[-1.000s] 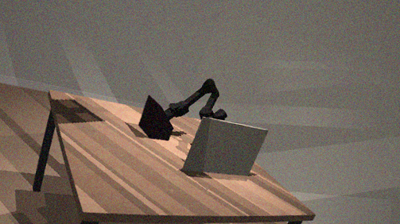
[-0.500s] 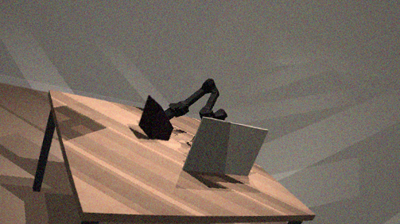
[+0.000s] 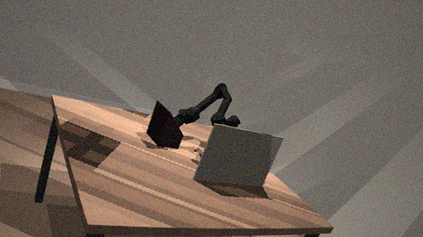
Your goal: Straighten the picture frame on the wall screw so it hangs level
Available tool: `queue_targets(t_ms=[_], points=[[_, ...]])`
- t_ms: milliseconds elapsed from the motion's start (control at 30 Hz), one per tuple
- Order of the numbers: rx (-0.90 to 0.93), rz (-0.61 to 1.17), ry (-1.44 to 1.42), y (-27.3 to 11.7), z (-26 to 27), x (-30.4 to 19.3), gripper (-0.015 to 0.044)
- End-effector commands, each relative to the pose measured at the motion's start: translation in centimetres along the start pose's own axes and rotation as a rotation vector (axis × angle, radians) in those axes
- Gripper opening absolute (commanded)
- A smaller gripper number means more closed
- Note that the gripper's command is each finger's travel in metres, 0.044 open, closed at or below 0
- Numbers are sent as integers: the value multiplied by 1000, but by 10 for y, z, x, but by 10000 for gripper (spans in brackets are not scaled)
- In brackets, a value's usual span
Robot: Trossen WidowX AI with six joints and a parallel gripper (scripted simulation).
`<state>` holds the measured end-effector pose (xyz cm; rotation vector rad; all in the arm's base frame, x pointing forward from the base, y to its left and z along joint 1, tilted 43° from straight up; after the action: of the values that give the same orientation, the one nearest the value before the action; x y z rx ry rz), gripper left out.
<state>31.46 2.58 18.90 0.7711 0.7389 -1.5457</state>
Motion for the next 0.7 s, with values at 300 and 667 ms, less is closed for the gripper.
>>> queue_targets(t_ms=[300, 667], points=[[15, 1, 1, 0, 0, -2, 0], [15, 1, 1, 0, -3, -2, 0]])
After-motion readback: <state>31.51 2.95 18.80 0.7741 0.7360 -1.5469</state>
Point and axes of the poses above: the point midway between the two fingers, 35 mm back from their tips, its own y axis out along the fingers, its own z axis across the jaws, x = y × z, the point moved 8 cm from there along -y, back along the fingers, and after that the axes turned 12 degrees about -y, right-handed, at the moved point
